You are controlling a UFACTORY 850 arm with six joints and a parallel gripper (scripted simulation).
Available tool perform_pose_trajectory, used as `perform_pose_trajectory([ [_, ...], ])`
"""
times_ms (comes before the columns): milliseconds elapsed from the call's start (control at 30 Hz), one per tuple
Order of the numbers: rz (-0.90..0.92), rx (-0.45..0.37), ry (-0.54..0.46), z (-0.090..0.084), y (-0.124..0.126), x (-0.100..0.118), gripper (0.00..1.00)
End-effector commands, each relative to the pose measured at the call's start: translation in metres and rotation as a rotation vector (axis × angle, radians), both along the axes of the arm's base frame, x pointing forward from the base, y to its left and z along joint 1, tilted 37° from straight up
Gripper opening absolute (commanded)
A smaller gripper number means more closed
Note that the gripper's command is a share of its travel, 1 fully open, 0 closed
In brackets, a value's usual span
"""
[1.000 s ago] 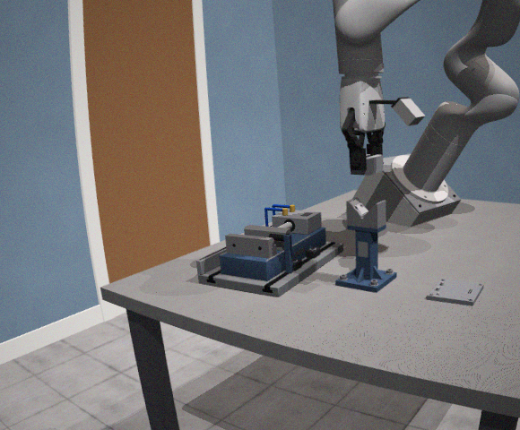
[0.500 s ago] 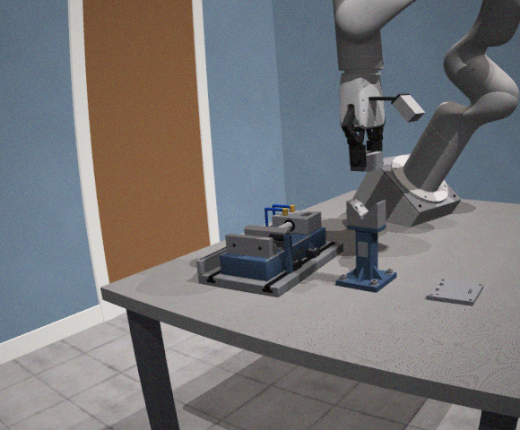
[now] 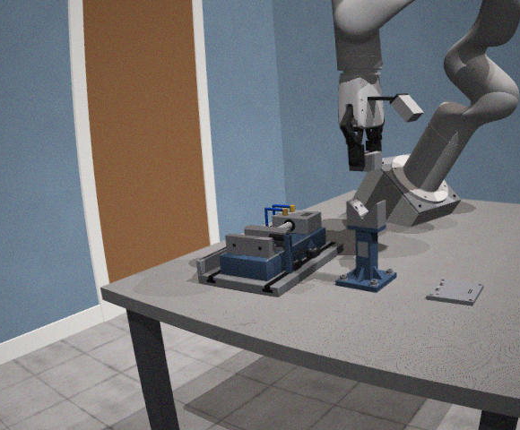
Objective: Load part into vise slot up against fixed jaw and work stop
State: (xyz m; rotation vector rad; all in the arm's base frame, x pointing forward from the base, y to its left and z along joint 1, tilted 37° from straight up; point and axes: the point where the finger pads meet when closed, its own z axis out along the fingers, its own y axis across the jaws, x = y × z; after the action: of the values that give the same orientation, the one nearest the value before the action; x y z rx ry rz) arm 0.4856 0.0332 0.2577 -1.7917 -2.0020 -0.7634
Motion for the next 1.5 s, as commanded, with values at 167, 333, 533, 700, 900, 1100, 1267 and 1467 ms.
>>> perform_pose_trajectory([
  [167,-0.039,0.004,0.027,-0.002,-0.006,0.006,0.00],
  [333,-0.080,0.009,0.058,-0.005,-0.011,0.012,0.00],
  [533,-0.124,0.014,0.091,-0.008,-0.017,0.018,0.00],
  [700,-0.191,0.022,0.142,-0.013,-0.027,0.026,0.00],
  [900,-0.288,0.033,0.214,-0.021,-0.041,0.038,0.00],
  [1100,-0.360,0.041,0.268,-0.027,-0.051,0.047,0.00],
  [1267,-0.456,0.053,0.340,-0.036,-0.066,0.058,0.00],
  [1467,-0.577,0.067,0.431,-0.049,-0.084,0.070,0.00],
])
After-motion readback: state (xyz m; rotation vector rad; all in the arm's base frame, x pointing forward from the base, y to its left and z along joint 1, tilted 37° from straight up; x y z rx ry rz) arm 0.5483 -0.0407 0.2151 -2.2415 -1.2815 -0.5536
